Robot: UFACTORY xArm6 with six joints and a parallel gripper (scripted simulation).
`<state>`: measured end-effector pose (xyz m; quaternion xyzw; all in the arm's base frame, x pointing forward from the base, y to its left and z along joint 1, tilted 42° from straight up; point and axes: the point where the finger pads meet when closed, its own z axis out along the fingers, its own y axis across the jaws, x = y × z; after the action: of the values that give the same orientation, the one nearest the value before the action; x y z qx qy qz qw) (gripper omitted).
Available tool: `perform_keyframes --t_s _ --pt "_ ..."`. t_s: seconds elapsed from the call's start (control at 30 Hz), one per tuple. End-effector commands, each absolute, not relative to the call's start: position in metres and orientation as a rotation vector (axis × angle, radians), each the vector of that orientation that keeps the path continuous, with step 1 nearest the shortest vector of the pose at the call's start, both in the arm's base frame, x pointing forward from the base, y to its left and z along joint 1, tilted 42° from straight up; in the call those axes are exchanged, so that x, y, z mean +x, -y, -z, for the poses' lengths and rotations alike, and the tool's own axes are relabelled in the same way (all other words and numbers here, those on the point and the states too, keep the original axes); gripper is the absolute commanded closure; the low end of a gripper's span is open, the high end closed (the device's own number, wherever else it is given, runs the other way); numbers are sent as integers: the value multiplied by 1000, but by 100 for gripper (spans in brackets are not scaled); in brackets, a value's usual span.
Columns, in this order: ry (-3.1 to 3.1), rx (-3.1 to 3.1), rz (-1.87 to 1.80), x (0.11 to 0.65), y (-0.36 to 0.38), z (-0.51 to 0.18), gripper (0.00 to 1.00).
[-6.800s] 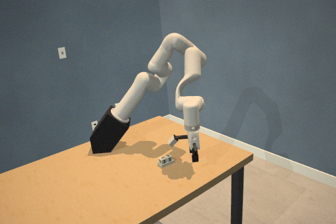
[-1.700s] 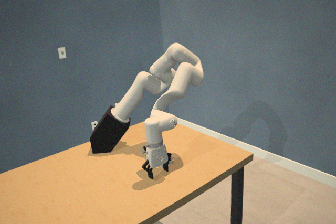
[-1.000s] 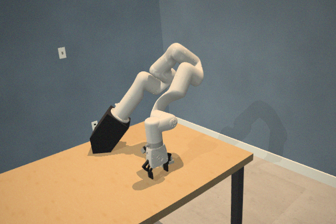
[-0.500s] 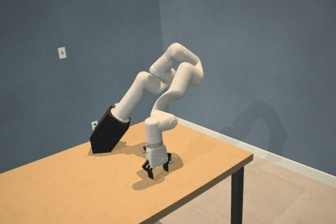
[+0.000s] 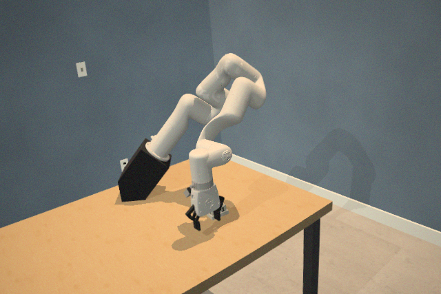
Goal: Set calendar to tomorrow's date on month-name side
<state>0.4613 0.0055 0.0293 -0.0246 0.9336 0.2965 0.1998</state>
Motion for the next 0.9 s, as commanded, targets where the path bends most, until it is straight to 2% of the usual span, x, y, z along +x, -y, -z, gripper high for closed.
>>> perform_keyframes --t_s 0.0,0.87 --pt "-2609 -68 -828 453 9 -48 0" --pt "-2612 -50 -833 447 17 -61 0"
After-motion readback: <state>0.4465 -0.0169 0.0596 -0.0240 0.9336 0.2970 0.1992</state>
